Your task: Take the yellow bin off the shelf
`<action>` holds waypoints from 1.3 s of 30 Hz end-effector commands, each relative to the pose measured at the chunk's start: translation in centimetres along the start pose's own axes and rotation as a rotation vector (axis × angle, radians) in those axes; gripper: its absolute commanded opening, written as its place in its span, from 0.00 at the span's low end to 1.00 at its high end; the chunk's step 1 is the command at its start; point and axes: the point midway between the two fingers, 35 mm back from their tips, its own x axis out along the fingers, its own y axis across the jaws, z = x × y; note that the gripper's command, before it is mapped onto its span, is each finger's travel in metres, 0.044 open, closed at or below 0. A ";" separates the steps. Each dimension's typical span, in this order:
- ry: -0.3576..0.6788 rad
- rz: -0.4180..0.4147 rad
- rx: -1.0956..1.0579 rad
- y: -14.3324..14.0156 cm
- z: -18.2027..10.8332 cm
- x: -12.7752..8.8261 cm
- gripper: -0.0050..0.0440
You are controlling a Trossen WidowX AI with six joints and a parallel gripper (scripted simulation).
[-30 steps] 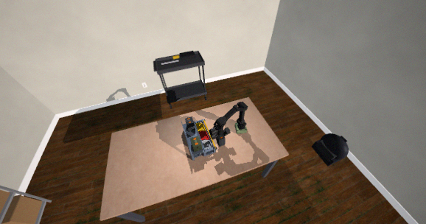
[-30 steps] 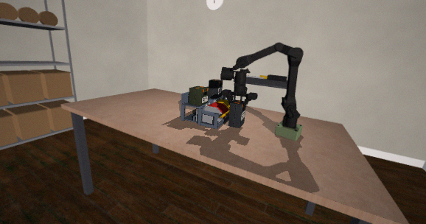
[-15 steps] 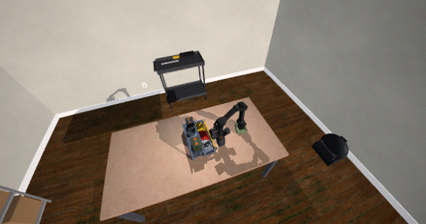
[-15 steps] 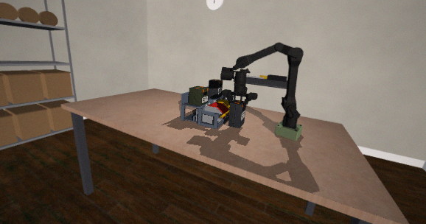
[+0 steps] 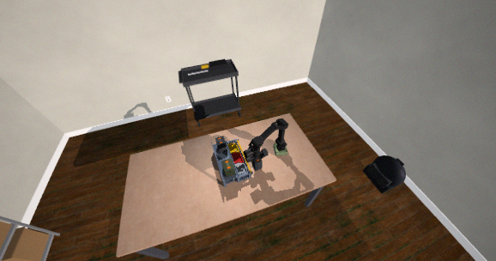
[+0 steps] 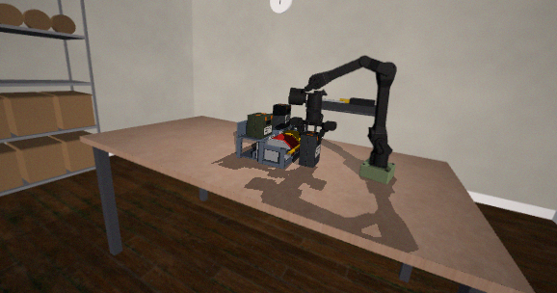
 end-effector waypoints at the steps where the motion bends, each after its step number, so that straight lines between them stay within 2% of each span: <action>1: 0.013 0.055 -0.008 0.4 -0.1 -1.5 0.10; 6: 0.009 0.037 -0.002 0.4 -0.1 -1.0 0.10; 10: 0.013 0.055 -0.008 0.4 -0.1 -1.5 0.10; 22: 0.013 0.055 -0.008 0.4 -0.1 -1.5 0.10; 23: 0.009 0.037 -0.002 0.4 -0.1 -1.0 0.10; 39: 0.013 0.055 -0.008 0.4 -0.1 -1.5 0.10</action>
